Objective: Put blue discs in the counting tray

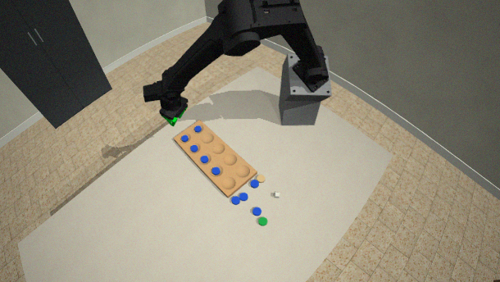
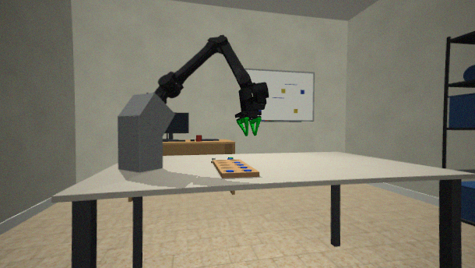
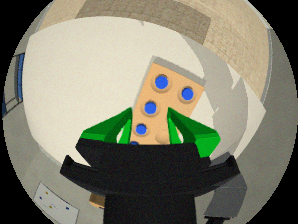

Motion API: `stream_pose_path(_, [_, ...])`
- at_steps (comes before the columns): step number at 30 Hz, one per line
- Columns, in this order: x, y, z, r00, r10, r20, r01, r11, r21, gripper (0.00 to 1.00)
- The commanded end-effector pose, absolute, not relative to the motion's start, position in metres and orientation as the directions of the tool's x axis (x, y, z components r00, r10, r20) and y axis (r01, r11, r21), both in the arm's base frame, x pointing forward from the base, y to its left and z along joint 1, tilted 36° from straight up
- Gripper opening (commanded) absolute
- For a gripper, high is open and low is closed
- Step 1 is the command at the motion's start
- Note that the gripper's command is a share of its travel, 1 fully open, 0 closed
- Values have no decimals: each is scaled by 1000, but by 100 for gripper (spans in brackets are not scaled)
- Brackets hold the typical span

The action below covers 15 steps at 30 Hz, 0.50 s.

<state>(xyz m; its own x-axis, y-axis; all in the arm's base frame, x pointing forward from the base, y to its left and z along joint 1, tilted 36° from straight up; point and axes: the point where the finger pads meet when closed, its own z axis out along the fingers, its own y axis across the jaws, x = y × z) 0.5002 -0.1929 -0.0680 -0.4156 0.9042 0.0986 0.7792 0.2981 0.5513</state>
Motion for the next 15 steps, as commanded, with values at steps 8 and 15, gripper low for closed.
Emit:
stream_pose_path(8, [535,-185,-15,-508,857,-87,664,454,593,46])
stream_pose_path(15, [557,-174,32,-553,796,-245,566,575,591,46])
